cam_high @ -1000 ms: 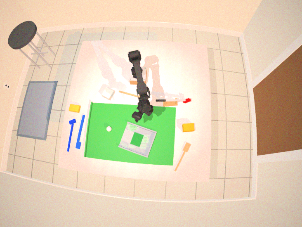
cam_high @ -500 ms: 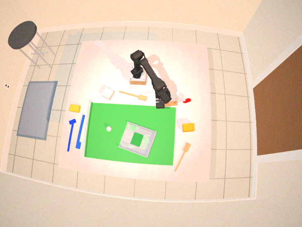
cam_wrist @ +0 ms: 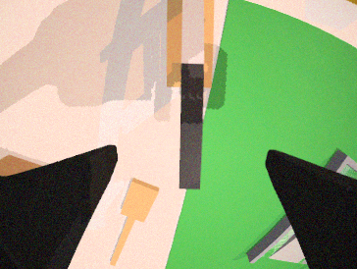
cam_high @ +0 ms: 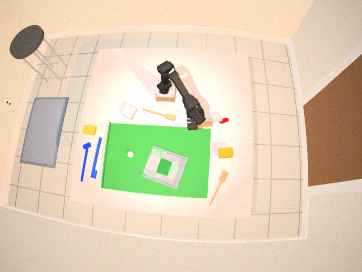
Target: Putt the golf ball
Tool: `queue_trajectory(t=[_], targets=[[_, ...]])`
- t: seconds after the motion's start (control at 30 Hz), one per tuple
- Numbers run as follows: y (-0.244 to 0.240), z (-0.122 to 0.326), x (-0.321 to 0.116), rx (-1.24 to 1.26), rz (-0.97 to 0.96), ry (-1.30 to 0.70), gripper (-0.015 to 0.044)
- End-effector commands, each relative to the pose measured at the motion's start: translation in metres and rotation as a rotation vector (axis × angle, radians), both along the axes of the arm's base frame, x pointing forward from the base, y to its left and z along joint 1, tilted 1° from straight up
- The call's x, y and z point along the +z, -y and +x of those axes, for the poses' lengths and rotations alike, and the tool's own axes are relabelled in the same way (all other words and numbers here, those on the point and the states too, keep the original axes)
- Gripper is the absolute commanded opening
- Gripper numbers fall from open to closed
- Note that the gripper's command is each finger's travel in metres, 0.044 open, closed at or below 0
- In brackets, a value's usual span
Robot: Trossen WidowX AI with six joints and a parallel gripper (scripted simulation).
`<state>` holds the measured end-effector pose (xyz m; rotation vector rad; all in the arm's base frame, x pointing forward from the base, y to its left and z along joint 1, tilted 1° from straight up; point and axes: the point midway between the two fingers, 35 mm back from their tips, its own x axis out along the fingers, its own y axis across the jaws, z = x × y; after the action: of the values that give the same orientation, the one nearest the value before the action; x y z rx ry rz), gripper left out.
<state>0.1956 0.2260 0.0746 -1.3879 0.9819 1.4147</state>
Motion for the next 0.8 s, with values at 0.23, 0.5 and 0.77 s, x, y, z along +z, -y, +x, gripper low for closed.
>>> queue_trajectory(t=[0.23,0.5,0.77], targets=[[-0.002,0.000,-0.029,0.006,0.000,-0.008,0.0440],[-0.002,0.000,-0.033,0.006,0.000,-0.008,0.0440],[-0.002,0.001,-0.045,0.006,0.000,-0.008,0.0440]])
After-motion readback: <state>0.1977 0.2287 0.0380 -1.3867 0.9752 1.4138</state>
